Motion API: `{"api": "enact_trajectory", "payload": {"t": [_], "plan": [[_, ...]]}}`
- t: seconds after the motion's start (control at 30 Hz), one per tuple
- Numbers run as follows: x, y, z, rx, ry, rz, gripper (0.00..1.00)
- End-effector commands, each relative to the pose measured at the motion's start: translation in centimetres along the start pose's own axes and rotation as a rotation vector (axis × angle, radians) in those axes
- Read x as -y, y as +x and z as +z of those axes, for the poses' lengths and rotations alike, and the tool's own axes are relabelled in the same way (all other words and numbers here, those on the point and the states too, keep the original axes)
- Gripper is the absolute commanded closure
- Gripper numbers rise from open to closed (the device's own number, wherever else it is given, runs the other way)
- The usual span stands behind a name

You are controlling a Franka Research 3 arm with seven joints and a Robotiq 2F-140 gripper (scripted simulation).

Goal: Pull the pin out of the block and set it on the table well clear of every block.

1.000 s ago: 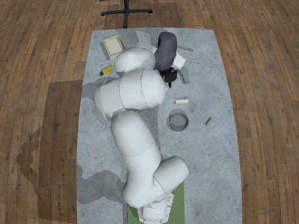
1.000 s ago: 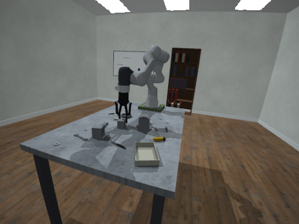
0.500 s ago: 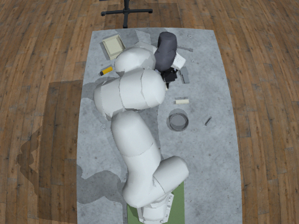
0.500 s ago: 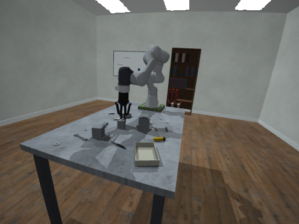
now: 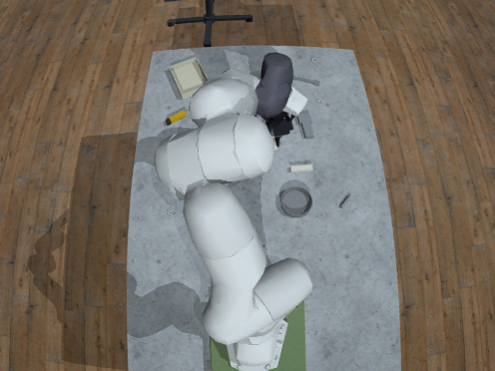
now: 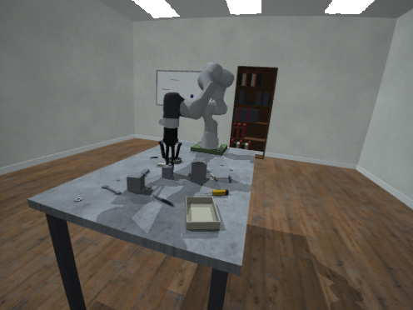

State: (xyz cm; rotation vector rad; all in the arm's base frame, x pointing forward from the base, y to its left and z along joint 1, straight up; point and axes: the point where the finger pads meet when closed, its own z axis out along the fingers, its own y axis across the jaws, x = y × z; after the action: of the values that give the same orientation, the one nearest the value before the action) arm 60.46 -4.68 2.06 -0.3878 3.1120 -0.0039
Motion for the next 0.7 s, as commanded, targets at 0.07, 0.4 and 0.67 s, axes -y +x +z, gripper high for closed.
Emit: {"api": "enact_trajectory", "payload": {"t": [0.07, 0.4, 0.67], "plan": [[0.01, 0.05, 0.20, 0.000, -0.001, 0.004, 0.90], [0.02, 0.19, 0.22, 0.000, -0.001, 0.004, 0.90], [0.06, 0.71, 0.28, 0.000, -0.001, 0.005, 0.90]]}}
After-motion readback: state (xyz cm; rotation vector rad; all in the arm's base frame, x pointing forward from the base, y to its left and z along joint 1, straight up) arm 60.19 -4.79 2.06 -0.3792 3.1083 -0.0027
